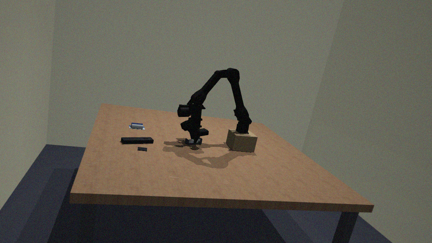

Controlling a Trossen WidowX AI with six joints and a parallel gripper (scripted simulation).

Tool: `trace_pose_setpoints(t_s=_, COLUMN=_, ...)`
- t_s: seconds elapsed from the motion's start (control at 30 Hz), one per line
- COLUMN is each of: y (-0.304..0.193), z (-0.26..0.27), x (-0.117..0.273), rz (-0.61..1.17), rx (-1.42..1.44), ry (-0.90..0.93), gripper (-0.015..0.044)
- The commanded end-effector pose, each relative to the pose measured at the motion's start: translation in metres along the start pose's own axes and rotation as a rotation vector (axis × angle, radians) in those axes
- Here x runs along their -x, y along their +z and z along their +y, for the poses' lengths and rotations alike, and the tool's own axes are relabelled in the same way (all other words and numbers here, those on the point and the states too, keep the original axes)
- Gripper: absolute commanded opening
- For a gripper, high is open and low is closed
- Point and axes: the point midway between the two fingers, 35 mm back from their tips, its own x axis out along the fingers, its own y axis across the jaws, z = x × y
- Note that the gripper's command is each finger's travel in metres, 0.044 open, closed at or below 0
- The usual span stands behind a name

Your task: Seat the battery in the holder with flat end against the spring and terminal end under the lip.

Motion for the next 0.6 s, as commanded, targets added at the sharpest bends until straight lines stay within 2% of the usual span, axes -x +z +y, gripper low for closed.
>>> trace_pose_setpoints(t_s=0.0, y=-0.0027, z=0.0003, x=-0.0004, rz=-0.004, rx=0.005, ry=0.001, gripper=0.0073)
trace_pose_setpoints(t_s=0.5, y=-0.0068, z=0.0005, x=-0.001, rz=-0.008, rx=0.005, ry=-0.001, gripper=0.0073)
trace_pose_setpoints(t_s=0.57, y=-0.0068, z=0.0005, x=-0.001, rz=-0.008, rx=0.005, ry=-0.001, gripper=0.0125)
